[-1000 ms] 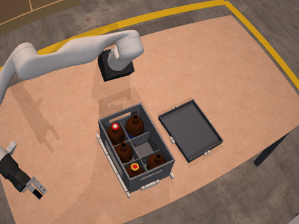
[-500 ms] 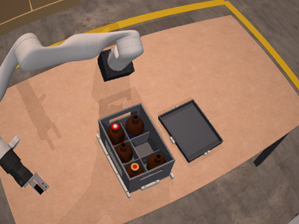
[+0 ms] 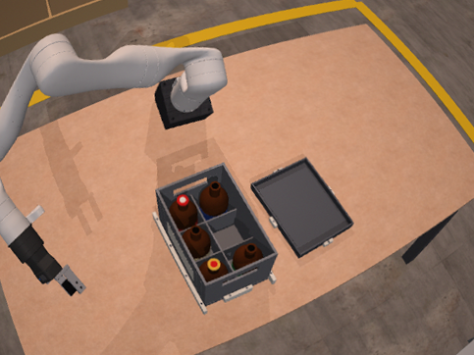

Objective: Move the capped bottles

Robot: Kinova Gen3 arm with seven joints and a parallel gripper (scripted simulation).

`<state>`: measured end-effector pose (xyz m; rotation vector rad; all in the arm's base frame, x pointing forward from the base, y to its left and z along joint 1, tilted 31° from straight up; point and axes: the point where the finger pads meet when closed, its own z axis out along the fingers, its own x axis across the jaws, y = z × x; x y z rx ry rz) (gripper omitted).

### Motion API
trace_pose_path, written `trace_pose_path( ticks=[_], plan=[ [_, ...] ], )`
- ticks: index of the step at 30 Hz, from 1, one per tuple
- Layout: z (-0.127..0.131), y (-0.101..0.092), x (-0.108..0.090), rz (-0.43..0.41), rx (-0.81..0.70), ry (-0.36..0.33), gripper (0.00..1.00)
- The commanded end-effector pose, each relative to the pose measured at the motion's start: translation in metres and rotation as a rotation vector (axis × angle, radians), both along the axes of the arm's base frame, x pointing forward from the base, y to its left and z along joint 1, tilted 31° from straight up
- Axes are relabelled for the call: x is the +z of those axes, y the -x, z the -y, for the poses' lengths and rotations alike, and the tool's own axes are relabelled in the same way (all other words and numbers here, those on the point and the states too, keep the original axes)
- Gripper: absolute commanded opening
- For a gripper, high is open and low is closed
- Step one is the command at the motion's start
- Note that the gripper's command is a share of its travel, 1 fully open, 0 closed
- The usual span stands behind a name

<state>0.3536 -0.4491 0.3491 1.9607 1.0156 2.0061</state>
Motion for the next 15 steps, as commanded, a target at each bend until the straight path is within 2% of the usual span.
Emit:
trace_pose_path(
  ticks=[1,15],
  plan=[
    [-0.007,0.007,0.0,-0.027,-0.019,-0.001,1.0],
    [-0.033,0.02,-0.027,-0.148,-0.094,-0.044,1.0]
  ],
)
